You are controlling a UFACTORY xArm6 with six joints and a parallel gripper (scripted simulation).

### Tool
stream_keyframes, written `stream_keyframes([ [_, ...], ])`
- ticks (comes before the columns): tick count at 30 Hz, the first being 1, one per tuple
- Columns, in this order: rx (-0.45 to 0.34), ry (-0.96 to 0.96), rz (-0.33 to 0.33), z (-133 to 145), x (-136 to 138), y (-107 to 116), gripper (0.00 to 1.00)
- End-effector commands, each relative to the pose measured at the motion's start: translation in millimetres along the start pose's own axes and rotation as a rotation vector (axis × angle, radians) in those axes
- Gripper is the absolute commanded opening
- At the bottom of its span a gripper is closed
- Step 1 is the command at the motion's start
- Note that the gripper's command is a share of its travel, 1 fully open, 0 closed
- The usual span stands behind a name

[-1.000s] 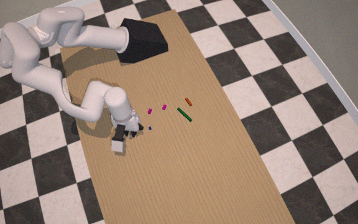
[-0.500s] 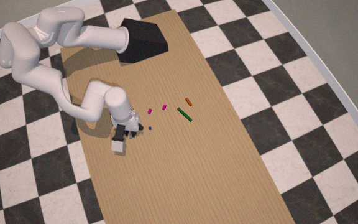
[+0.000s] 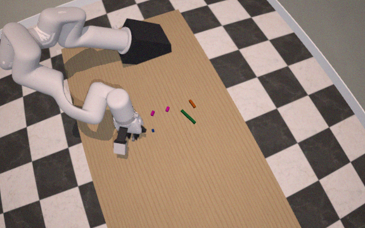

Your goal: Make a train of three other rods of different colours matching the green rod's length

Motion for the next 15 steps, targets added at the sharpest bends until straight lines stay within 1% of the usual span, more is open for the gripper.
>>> stream_keyframes([
  [1,0.002,-0.001,-0.002,-0.8,-0.3,0.6,0.24],
  [15,0.002,-0.001,-0.002,-0.8,-0.3,-7.7,0.24],
])
Point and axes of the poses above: the point where the finger pads meet when closed, its own y axis back along the fingers, its own x axis across the jaws, z = x × y, the point moved 7 cm from there along y, back along the fingers, and after that the axes turned 5 degrees about y, right-handed, at the moved point
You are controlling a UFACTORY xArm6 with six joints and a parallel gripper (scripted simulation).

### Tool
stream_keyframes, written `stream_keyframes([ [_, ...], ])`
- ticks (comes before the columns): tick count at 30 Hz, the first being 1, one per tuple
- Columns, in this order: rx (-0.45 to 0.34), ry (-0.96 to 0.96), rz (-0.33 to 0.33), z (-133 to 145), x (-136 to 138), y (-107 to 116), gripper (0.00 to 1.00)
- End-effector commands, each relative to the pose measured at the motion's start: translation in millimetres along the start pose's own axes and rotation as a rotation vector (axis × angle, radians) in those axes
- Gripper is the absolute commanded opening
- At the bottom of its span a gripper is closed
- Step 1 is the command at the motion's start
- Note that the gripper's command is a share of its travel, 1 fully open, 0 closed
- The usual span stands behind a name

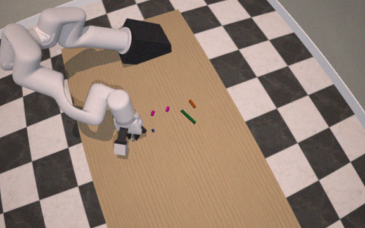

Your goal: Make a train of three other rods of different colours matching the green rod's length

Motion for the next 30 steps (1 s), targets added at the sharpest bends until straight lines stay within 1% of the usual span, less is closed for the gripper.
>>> stream_keyframes([
  [1,0.002,-0.001,-0.002,-0.8,-0.3,-2.6,0.24],
  [11,0.002,-0.001,-0.002,-0.8,-0.3,-6.8,0.24],
  [30,0.002,-0.001,-0.002,-0.8,-0.3,-7.0,0.24],
])
Point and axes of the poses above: the point where the finger pads meet when closed, its own y axis back along the fingers, its own x axis across the jaws, z = x × y, the point moved 7 cm from there along y, back along the fingers, and after that the axes turned 5 degrees about y, right-handed, at the moved point
